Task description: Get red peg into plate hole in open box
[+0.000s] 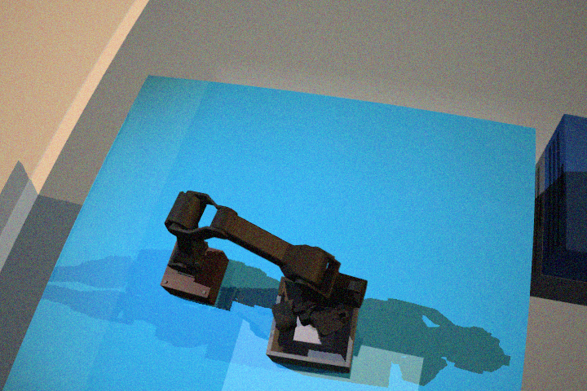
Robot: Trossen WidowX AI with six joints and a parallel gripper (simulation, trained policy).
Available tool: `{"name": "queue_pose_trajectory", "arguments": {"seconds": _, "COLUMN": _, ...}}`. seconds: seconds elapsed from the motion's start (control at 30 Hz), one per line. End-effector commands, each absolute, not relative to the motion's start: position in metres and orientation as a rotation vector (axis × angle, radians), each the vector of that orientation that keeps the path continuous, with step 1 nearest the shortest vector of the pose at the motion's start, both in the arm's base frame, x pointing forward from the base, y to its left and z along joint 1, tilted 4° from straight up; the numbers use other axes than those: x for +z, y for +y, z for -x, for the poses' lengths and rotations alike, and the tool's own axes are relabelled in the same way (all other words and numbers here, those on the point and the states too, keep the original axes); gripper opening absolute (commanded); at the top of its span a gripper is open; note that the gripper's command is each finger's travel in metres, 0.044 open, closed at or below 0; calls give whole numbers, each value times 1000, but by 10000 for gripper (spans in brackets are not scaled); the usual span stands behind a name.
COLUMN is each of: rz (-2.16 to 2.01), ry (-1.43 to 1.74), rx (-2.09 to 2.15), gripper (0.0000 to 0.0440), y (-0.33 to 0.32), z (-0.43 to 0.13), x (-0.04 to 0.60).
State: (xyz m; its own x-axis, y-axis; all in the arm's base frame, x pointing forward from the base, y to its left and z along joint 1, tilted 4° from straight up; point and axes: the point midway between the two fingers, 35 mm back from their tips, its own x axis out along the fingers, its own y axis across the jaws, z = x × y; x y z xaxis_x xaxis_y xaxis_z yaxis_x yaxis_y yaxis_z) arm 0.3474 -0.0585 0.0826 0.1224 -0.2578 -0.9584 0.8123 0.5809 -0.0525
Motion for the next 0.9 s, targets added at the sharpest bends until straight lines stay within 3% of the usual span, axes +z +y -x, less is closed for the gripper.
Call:
{"name": "queue_pose_trajectory", "arguments": {"seconds": 0.0, "rz": -559, "ry": 1250, "rx": -821, "gripper": 65, "y": -60, "z": -347, "x": 69}}
{"name": "queue_pose_trajectory", "arguments": {"seconds": 0.1, "rz": -561, "ry": 1276, "rx": -807, "gripper": 141, "y": -62, "z": -349, "x": 61}}
{"name": "queue_pose_trajectory", "arguments": {"seconds": 0.2, "rz": -556, "ry": 1288, "rx": -782, "gripper": 175, "y": -67, "z": -355, "x": 58}}
{"name": "queue_pose_trajectory", "arguments": {"seconds": 0.53, "rz": -600, "ry": 1305, "rx": -694, "gripper": 437, "y": -68, "z": -385, "x": 71}}
{"name": "queue_pose_trajectory", "arguments": {"seconds": 0.87, "rz": -638, "ry": 1269, "rx": -552, "gripper": 440, "y": -55, "z": -425, "x": 97}}
